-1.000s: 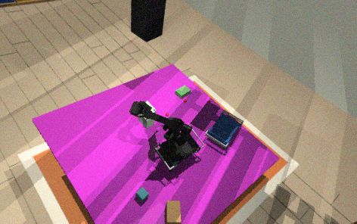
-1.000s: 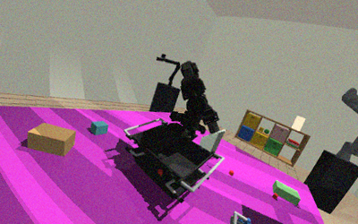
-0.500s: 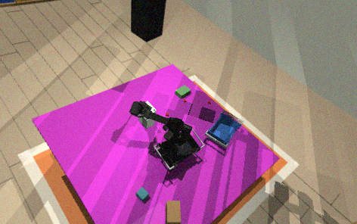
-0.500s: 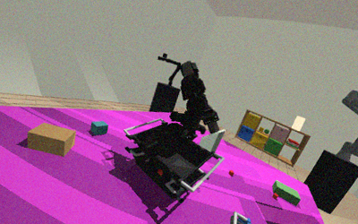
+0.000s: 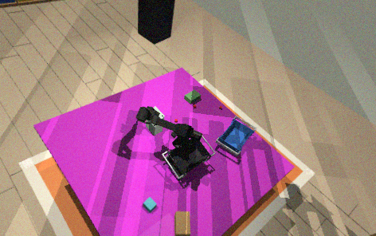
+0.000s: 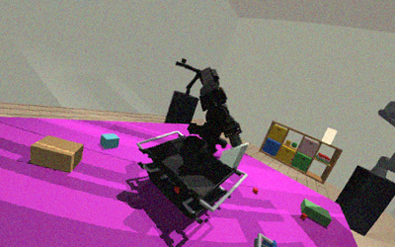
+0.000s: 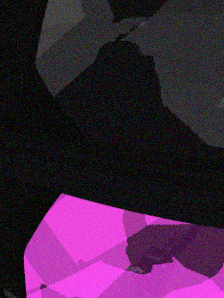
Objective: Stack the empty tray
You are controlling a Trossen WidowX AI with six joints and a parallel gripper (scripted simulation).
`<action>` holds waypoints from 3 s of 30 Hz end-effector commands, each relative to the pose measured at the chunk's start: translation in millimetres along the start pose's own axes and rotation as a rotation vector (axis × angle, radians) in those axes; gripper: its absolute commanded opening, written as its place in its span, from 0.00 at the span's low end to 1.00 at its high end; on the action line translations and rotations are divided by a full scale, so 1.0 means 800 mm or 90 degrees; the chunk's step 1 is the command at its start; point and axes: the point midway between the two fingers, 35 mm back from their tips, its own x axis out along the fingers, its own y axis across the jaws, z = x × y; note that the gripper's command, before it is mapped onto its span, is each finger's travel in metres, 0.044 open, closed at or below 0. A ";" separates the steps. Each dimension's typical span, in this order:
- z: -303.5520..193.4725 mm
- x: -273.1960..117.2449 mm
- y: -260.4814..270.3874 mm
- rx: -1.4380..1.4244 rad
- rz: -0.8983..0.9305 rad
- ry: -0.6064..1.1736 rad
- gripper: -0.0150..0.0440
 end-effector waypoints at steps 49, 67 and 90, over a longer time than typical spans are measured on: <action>0.002 0.015 -0.011 -0.005 -0.023 0.001 0.25; 0.002 0.023 -0.015 -0.005 -0.023 0.001 0.25; 0.002 0.024 -0.015 -0.005 -0.023 0.001 0.25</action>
